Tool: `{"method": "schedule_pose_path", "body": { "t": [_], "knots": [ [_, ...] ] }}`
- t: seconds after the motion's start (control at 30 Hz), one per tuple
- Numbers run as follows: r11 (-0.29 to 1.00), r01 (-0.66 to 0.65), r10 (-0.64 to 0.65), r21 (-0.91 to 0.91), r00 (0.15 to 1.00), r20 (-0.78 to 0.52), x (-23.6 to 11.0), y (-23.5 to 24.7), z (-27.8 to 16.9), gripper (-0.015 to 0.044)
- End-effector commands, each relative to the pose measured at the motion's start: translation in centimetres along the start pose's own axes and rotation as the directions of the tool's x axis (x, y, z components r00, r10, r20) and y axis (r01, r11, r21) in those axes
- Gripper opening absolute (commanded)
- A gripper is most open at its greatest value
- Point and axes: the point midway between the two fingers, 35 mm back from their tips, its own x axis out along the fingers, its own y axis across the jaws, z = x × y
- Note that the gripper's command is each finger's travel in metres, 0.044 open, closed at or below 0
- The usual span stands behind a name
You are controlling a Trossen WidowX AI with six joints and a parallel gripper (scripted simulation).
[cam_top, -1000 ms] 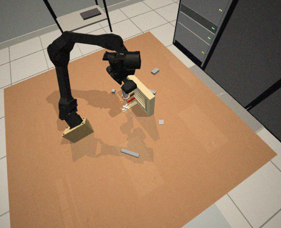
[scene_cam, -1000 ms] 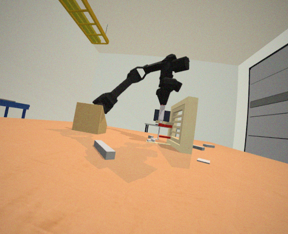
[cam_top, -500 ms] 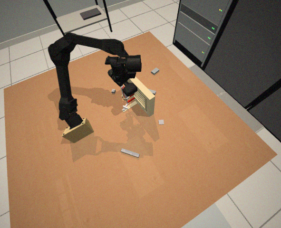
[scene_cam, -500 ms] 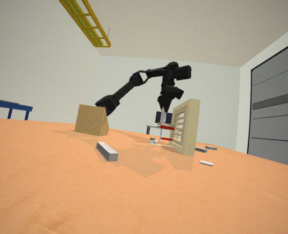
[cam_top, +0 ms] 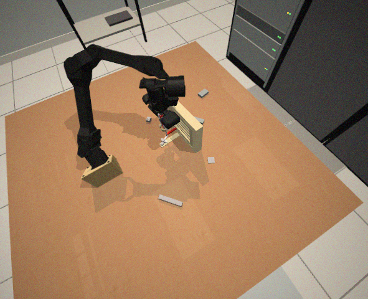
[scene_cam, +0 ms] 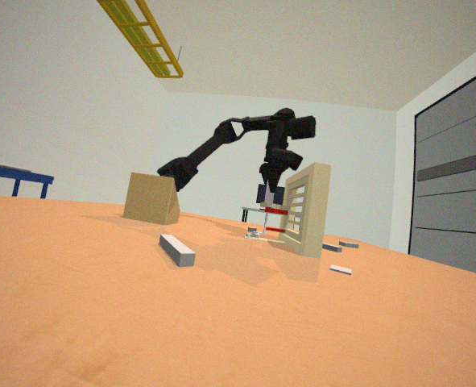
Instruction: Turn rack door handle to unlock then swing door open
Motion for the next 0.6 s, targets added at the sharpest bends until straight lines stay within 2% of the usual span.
{"method": "schedule_pose_path", "body": {
  "t": [0.0, 0.03, 0.47, 0.57],
  "knots": [
    [1.000, 0.000, 0.000, 0.009, 1.000, -0.007, 0.22, -0.06, -0.23, 0.0141],
    [1.000, 0.000, 0.000, 0.009, 1.000, -0.007, 0.22, -0.06, -0.23, 0.0114],
    [1.000, 0.000, 0.000, 0.009, 1.000, -0.007, 0.22, -0.06, -0.23, 0.0028],
    [1.000, 0.000, 0.000, 0.009, 1.000, -0.007, 0.22, -0.06, -0.23, 0.0026]
  ]
}}
